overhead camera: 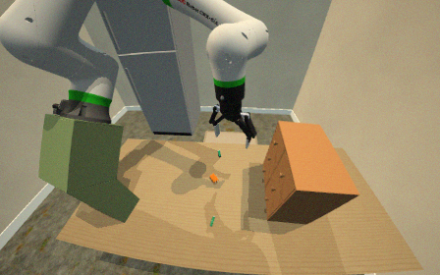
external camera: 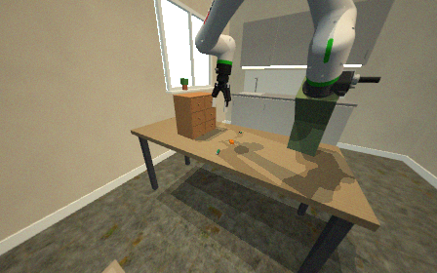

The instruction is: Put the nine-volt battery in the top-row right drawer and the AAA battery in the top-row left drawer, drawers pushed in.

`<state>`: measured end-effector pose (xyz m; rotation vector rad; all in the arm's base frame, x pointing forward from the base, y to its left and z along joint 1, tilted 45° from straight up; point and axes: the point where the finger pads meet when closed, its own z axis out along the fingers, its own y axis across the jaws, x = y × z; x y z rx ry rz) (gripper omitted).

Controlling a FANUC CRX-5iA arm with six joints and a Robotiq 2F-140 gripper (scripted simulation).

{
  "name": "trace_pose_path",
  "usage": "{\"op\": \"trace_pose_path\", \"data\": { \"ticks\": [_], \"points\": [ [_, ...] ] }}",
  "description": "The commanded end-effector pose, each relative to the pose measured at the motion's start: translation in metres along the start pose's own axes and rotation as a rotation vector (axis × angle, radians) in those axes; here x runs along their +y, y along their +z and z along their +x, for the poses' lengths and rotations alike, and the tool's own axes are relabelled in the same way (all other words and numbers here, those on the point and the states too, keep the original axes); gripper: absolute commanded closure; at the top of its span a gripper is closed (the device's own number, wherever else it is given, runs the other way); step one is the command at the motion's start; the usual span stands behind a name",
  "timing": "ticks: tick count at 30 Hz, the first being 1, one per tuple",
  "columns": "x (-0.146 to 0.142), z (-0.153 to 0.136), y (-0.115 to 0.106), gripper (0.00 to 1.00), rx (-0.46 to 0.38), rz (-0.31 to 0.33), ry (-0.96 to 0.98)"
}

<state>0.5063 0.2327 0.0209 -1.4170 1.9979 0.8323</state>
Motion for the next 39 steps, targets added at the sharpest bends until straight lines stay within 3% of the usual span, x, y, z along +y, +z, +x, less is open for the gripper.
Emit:
{"op": "trace_pose_path", "data": {
  "ticks": [1, 4, 7, 9, 10, 12, 13, 15, 16, 19, 21, 39],
  "points": [
    [0.0, 0.0, 0.0, 0.0, 0.0, 0.0, 0.0],
    [-0.002, 0.005, -0.005, 0.0, 0.004, 0.0, -0.018],
    [-0.018, 0.05, -0.051, 0.0, 0.033, -0.009, -0.171],
    [-0.018, 0.05, -0.051, 0.0, 0.033, -0.009, -0.171],
    [-0.022, 0.073, -0.074, 0.0, 0.046, -0.017, -0.243],
    [-0.022, 0.073, -0.075, 0.0, 0.046, -0.017, -0.243],
    [-0.025, 0.096, -0.098, 0.0, 0.058, -0.027, -0.314],
    [-0.025, 0.096, -0.098, 0.0, 0.058, -0.027, -0.314],
    [-0.025, 0.117, -0.119, 0.0, 0.066, -0.037, -0.376],
    [-0.025, 0.117, -0.119, 0.0, 0.066, -0.037, -0.376],
    [-0.023, 0.143, -0.146, 0.0, 0.075, -0.052, -0.453],
    [-0.022, 0.149, -0.152, 0.0, 0.077, -0.055, -0.453]
  ]
}}
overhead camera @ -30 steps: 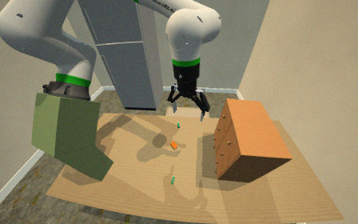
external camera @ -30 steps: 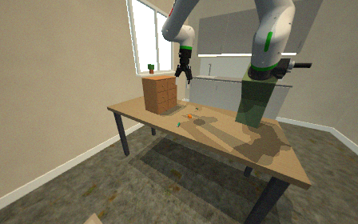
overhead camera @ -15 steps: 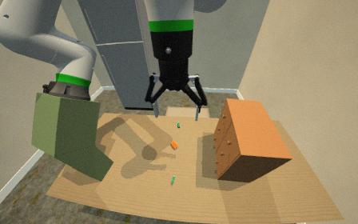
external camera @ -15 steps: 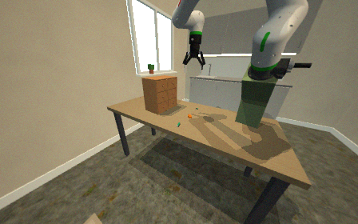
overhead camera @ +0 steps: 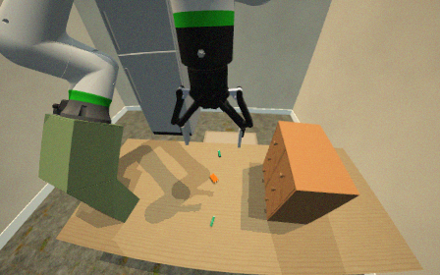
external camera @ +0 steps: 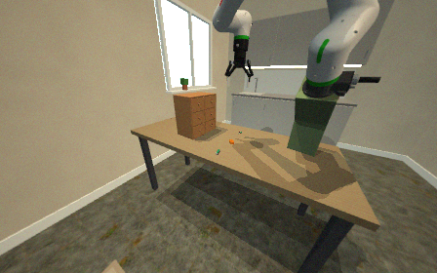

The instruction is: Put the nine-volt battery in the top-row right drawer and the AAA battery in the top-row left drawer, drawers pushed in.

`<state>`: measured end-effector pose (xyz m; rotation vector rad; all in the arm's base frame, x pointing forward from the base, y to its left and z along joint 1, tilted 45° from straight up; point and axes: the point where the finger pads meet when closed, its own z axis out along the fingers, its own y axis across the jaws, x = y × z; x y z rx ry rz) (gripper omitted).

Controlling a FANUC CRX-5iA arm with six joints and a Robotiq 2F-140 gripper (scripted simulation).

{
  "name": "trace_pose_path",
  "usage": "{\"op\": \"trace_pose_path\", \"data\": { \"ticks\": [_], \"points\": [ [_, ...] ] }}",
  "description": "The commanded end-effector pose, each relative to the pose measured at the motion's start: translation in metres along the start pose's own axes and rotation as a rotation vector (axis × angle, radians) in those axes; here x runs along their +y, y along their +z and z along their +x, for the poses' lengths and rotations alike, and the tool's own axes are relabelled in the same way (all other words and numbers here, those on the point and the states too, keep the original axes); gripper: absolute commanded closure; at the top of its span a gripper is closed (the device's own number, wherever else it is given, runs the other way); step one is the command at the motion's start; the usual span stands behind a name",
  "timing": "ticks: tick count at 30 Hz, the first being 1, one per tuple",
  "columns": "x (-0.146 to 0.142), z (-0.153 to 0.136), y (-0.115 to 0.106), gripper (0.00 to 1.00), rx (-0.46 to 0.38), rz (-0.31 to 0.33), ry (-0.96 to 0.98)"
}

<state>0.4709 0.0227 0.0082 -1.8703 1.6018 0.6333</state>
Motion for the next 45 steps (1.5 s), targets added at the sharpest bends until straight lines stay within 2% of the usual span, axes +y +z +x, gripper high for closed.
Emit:
{"op": "trace_pose_path", "data": {
  "ticks": [1, 4, 7, 12, 14, 15, 29, 31, 32, 36, 41, 45],
  "points": [
    [0.0, 0.0, 0.0, 0.0, 0.0, 0.0, 0.032],
    [0.0, 0.0, 0.001, 0.0, 0.0, 0.0, 0.153],
    [-0.001, 0.0, 0.002, 0.0, 0.0, 0.0, 0.37],
    [-0.002, 0.001, 0.005, 0.0, -0.006, 0.004, 0.587],
    [-0.002, 0.001, 0.005, 0.0, -0.006, 0.004, 0.587],
    [-0.002, 0.001, 0.006, 0.0, -0.009, 0.006, 0.723],
    [-0.004, 0.001, 0.01, 0.0, -0.023, 0.009, 1.344],
    [-0.004, 0.001, 0.01, 0.0, -0.023, 0.009, 1.344],
    [-0.004, 0.001, 0.01, 0.0, -0.018, 0.006, 1.476],
    [-0.005, 0.001, 0.011, 0.0, -0.008, 0.009, 1.637],
    [-0.009, 0.001, 0.015, 0.0, -0.042, 0.045, 1.637],
    [-0.015, 0.002, 0.021, 0.0, -0.099, 0.105, 1.635]
  ]
}}
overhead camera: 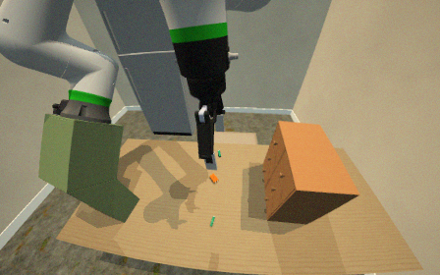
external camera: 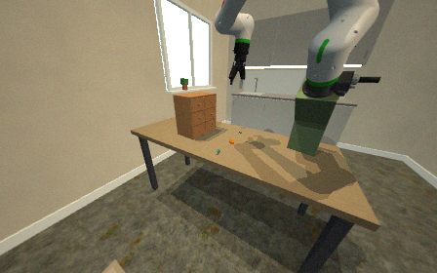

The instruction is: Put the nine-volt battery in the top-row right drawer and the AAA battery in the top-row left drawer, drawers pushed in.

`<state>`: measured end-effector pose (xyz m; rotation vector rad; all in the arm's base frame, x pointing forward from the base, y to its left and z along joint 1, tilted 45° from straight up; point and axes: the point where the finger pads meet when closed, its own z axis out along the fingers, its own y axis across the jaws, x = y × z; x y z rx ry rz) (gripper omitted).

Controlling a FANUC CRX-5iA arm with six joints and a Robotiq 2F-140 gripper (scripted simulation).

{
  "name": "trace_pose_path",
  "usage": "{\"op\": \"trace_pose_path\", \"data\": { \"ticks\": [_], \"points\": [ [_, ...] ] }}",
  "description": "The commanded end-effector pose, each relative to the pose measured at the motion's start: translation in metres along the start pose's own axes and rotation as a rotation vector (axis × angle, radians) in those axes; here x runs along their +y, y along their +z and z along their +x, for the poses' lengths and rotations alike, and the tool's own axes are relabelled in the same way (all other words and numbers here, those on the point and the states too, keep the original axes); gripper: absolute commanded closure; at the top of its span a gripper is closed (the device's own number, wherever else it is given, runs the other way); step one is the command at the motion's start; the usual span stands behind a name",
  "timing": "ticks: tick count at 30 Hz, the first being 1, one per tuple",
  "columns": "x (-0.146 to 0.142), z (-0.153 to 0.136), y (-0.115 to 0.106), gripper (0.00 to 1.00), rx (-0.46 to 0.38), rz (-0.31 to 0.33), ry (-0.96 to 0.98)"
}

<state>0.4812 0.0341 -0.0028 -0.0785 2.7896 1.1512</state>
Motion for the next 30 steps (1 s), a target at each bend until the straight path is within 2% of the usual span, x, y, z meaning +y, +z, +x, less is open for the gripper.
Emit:
{"op": "trace_pose_path", "data": {
  "ticks": [1, 3, 18, 20, 30],
  "points": [
    [0.0, -0.006, 0.007, 0.0, -0.079, 0.003, -0.002],
    [0.0, -0.006, 0.007, 0.0, -0.079, 0.003, -0.002],
    [0.0, -0.041, 0.046, 0.0, -0.526, 0.002, -0.002],
    [0.0, -0.041, 0.046, 0.0, -0.526, 0.002, -0.002],
    [0.0, -0.059, 0.067, 0.0, -0.759, 0.002, -0.003]
  ]
}}
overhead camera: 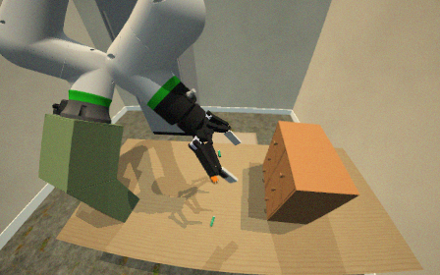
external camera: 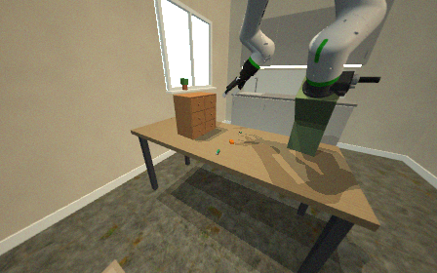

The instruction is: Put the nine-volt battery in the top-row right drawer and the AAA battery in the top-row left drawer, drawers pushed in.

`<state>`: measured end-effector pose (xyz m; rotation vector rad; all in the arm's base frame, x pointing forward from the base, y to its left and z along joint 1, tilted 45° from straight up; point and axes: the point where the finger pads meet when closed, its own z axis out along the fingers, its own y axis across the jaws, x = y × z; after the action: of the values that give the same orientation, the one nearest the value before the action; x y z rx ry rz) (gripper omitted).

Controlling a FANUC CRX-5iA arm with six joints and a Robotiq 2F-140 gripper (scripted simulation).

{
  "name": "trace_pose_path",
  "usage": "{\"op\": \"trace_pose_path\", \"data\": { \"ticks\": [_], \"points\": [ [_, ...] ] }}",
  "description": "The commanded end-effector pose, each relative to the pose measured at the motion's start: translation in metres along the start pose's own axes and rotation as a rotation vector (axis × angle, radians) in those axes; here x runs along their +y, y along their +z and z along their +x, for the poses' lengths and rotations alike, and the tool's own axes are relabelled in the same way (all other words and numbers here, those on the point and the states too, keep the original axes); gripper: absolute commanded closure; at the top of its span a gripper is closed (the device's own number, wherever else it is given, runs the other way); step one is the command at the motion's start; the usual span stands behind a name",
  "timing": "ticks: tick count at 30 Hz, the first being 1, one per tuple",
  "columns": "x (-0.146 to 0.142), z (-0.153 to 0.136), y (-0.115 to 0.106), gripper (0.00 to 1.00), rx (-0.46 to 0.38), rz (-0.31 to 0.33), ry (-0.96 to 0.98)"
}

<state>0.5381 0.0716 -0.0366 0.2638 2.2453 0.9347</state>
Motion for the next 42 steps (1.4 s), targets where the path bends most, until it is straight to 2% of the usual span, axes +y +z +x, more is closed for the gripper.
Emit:
{"op": "trace_pose_path", "data": {
  "ticks": [1, 5, 7, 14, 21, 37, 38, 42],
  "points": [
    [0.003, 0.001, 0.016, 0.0, -0.151, -0.029, -0.009],
    [0.003, 0.0, 0.025, 0.0, -0.234, -0.029, -0.008],
    [0.003, 0.0, 0.025, 0.0, -0.234, -0.029, -0.008],
    [0.003, -0.002, 0.041, 0.0, -0.374, -0.029, -0.006],
    [0.004, -0.003, 0.052, 0.0, -0.468, -0.029, -0.005],
    [0.004, -0.003, 0.058, 0.0, -0.52, -0.029, -0.004],
    [0.004, -0.003, 0.058, 0.8, -0.52, -0.029, -0.004],
    [0.004, -0.003, 0.058, 0.8, -0.52, -0.029, -0.004]
  ]
}}
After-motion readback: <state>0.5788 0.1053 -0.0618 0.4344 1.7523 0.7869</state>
